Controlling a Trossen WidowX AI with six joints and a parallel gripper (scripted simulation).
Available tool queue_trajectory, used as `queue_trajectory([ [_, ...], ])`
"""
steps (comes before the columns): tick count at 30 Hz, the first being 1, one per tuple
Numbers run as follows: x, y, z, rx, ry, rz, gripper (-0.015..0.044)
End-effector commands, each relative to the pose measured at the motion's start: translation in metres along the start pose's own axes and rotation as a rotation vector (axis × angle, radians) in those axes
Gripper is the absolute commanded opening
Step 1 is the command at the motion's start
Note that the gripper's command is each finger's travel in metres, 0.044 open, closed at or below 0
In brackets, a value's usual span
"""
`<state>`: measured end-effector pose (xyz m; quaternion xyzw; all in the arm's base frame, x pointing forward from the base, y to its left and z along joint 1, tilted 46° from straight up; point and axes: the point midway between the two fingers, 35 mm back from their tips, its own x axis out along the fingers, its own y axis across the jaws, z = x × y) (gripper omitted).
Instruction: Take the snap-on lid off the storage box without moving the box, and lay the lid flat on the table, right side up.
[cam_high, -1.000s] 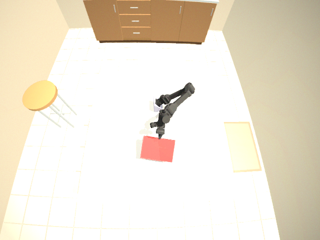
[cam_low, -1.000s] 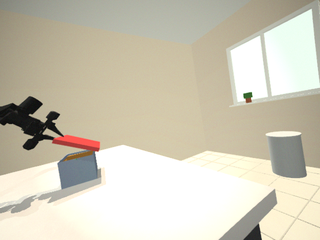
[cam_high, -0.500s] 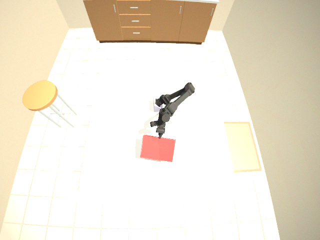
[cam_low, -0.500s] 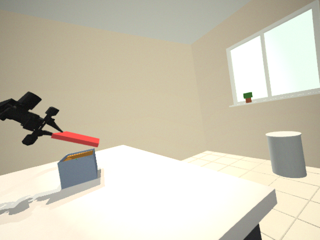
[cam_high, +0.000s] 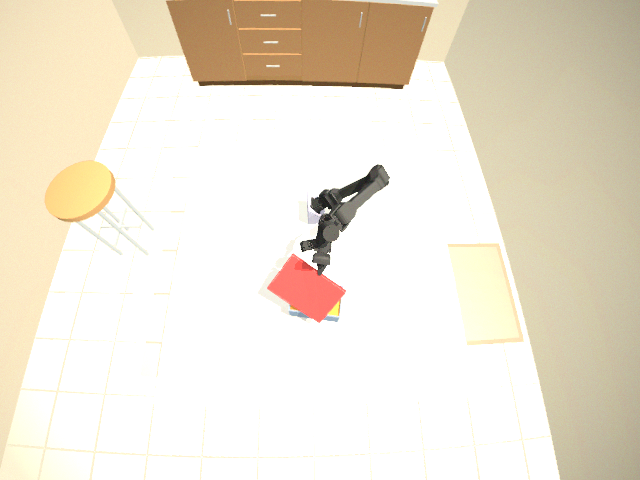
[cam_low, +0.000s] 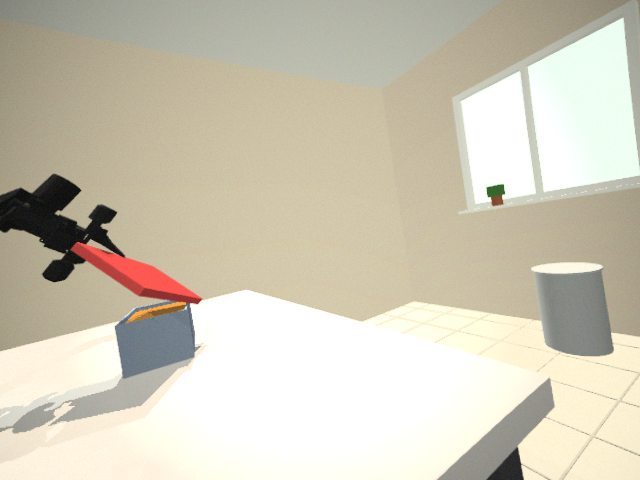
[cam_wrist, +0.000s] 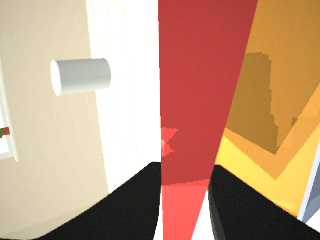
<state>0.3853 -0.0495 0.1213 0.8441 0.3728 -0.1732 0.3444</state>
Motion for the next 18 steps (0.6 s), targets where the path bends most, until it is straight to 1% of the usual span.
queue_trajectory([
  [1,0.001,-0.001,0.005,-0.007,0.001,0.005,0.0],
  [18,0.001,-0.001,0.039,-0.008,-0.001,0.005,0.0],
])
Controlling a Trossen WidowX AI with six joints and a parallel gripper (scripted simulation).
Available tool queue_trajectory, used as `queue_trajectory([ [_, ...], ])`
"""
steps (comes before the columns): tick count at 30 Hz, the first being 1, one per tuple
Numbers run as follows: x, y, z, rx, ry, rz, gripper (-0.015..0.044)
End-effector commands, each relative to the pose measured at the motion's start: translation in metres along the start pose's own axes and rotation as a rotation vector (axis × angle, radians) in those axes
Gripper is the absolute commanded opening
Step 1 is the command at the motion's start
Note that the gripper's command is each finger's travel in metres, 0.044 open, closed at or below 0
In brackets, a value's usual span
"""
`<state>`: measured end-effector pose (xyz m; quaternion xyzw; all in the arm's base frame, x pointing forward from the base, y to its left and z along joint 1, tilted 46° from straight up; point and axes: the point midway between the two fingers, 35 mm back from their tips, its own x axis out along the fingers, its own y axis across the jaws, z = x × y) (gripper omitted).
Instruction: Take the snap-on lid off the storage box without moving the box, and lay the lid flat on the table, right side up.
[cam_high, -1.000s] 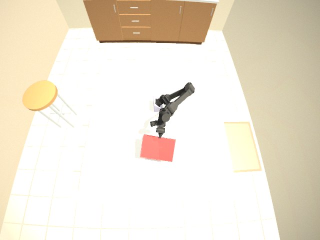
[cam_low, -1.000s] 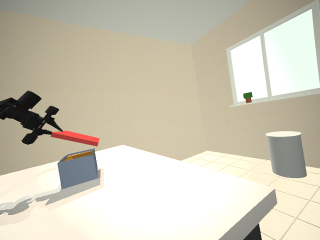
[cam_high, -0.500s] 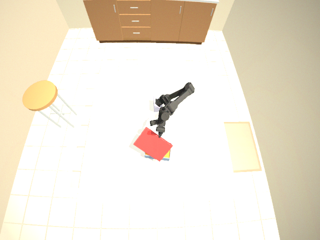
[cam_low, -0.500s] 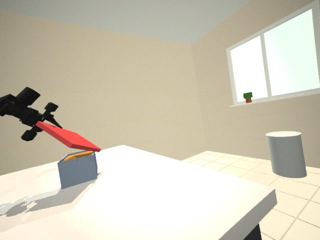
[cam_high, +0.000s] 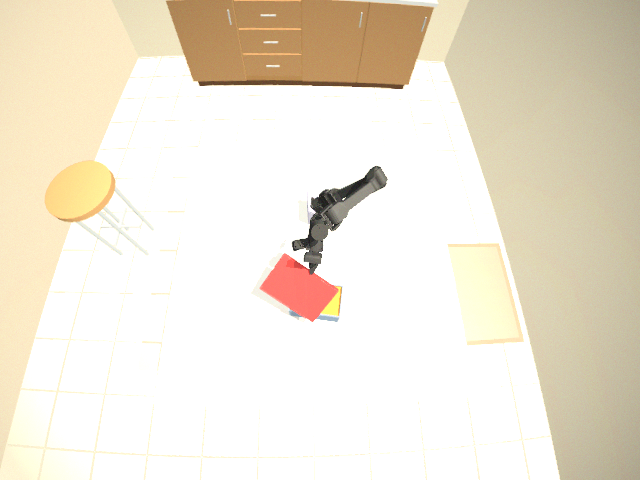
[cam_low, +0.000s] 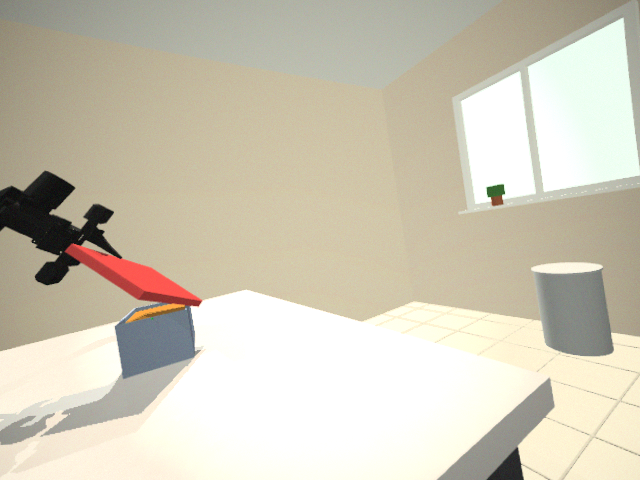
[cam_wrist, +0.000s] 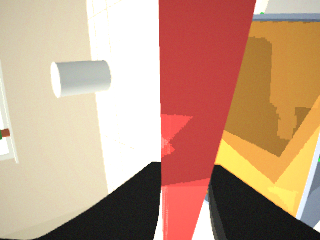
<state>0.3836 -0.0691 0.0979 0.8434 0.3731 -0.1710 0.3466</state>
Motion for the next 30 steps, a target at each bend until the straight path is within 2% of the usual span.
queue_trajectory([
  [1,-0.001,0.001,0.011,-0.003,-0.003,0.004,0.0],
  [30,-0.001,0.002,0.069,-0.006,-0.005,0.005,0.0],
])
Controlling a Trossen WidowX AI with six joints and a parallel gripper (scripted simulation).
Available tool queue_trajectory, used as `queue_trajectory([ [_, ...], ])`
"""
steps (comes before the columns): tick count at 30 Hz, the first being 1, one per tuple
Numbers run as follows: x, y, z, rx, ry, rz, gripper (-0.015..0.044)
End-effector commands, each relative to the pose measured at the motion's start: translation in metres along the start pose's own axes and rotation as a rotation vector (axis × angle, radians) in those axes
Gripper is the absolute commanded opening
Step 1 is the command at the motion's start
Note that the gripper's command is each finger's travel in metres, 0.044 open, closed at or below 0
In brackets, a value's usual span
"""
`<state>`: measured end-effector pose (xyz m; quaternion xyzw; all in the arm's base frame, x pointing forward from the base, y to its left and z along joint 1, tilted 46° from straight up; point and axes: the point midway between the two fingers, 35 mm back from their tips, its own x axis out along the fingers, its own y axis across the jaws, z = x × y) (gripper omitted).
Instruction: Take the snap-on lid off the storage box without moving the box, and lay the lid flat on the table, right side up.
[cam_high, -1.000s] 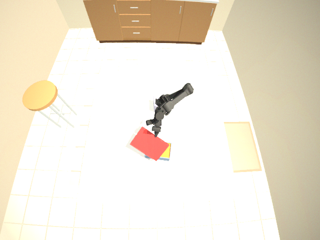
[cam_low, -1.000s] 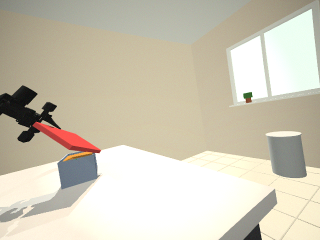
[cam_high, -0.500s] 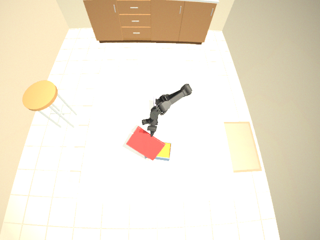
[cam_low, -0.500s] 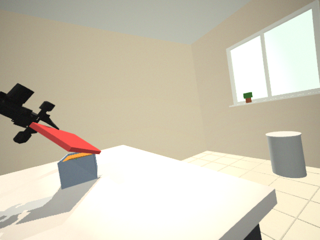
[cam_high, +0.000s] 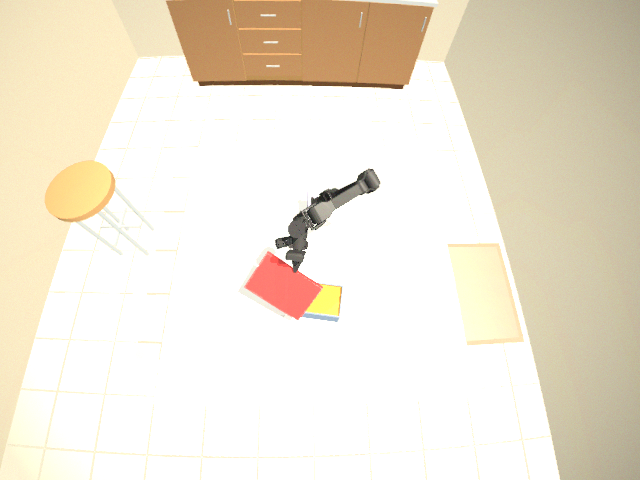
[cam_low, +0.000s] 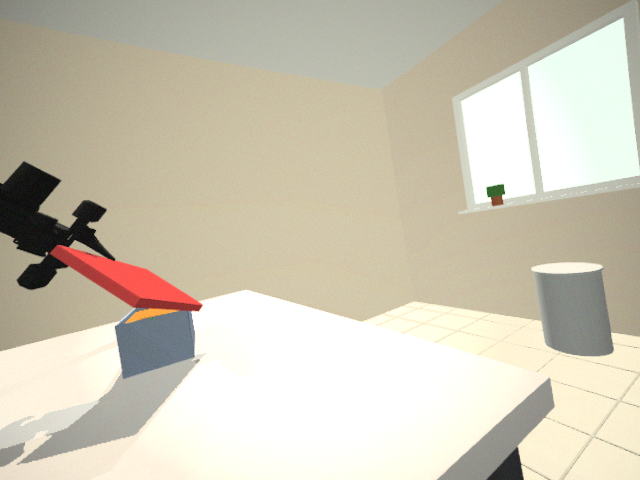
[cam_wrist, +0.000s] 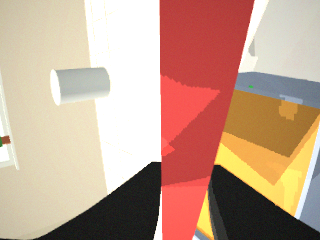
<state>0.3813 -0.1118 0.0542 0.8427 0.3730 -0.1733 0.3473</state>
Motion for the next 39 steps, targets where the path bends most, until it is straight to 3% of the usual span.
queue_trajectory([
  [1,-0.002,0.003,0.01,-0.006,0.0,0.007,0.0],
  [39,-0.002,0.004,0.085,-0.011,-0.004,0.008,0.0],
])
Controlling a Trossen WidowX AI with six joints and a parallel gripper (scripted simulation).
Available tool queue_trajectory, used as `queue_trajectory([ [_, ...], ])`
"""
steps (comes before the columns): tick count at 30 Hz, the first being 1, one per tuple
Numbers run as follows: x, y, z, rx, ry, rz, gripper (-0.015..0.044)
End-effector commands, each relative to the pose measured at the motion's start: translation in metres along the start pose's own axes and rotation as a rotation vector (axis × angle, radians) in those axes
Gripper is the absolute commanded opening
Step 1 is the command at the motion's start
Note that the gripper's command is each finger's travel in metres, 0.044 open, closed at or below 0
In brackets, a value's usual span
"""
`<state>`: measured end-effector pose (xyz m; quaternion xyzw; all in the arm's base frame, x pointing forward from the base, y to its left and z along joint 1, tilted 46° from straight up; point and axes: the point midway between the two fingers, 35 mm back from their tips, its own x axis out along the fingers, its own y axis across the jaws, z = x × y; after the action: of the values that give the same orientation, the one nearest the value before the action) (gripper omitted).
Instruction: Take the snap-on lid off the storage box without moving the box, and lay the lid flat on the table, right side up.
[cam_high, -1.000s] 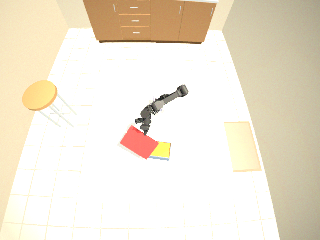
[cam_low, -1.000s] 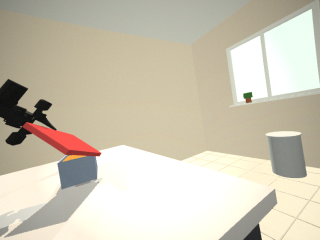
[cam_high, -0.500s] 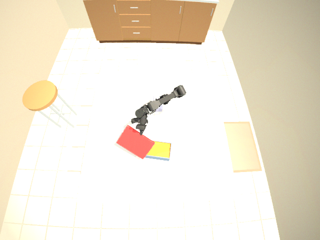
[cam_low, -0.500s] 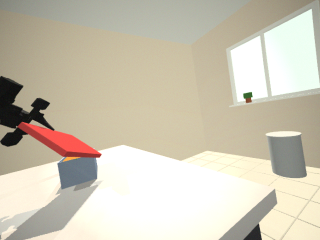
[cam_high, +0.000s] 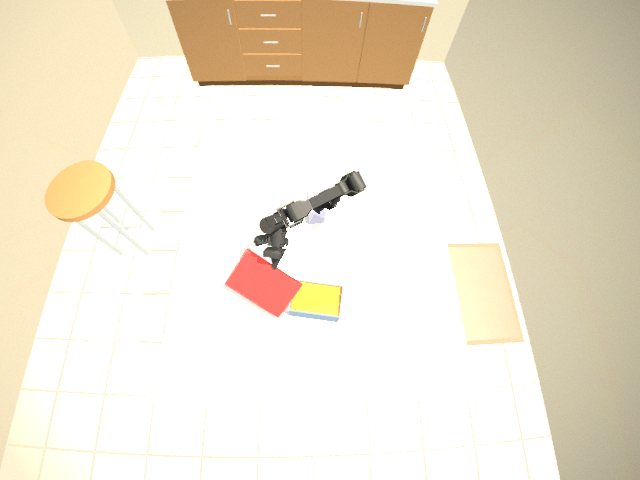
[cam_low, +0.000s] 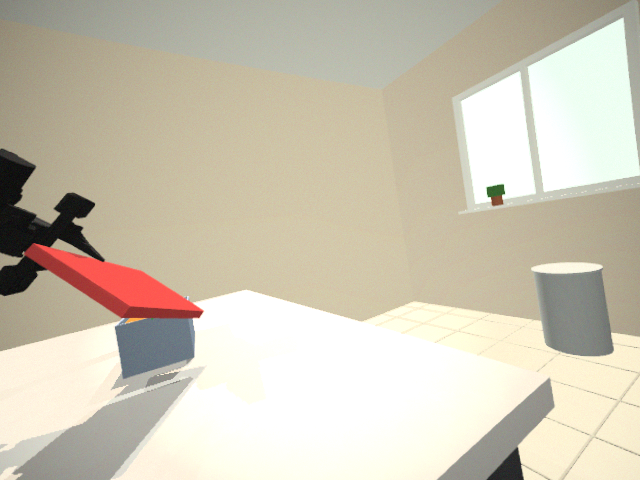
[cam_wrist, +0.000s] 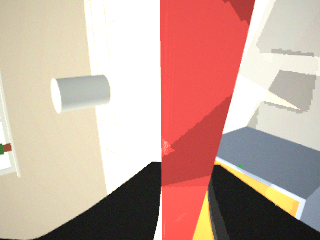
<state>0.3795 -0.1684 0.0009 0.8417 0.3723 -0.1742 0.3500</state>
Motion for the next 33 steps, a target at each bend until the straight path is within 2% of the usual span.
queue_trajectory([
  [1,-0.002,0.002,0.01,-0.006,0.001,0.008,0.0],
  [33,-0.003,0.004,0.073,-0.01,-0.003,0.009,0.0],
])
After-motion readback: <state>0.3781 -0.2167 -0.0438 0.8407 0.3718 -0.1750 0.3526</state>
